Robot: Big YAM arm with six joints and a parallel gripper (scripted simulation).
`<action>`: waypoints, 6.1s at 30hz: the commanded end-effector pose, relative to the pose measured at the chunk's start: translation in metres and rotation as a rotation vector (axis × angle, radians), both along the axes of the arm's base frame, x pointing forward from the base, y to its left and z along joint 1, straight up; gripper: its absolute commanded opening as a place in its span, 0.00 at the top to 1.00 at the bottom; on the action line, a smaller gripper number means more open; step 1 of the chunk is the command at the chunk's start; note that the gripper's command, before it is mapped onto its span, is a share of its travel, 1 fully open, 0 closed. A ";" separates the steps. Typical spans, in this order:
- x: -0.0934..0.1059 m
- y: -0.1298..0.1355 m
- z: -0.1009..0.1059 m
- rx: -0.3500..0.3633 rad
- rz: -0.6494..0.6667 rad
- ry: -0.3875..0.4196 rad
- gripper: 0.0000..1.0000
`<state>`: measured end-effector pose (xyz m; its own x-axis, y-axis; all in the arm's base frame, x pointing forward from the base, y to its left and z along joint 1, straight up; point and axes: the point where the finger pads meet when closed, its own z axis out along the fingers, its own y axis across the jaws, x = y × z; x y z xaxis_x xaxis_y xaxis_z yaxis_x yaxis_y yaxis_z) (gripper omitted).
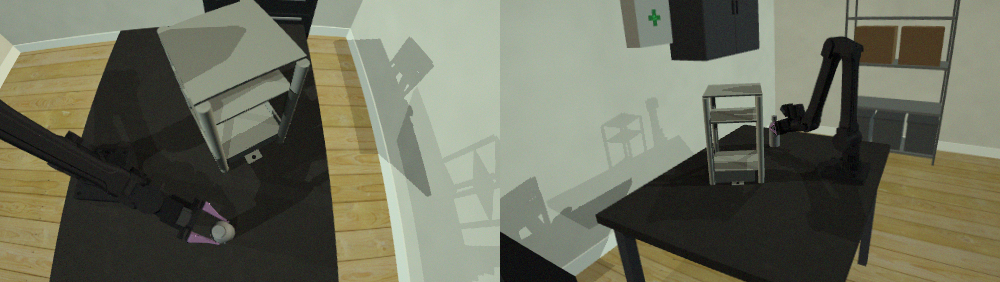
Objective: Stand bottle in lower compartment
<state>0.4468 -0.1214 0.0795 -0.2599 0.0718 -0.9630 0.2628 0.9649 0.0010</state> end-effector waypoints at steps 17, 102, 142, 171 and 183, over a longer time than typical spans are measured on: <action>0.005 -0.004 0.004 -0.012 -0.003 -0.022 0.59; 0.021 -0.008 0.069 -0.024 -0.001 -0.063 0.59; -0.069 0.017 0.084 -0.009 -0.001 -0.008 0.59; -0.079 0.020 0.121 -0.023 0.000 -0.061 0.59; -0.077 0.020 0.126 -0.026 0.000 -0.073 0.59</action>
<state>0.3474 -0.0949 0.1533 -0.2998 0.0829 -0.9504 0.2637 0.9646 0.0010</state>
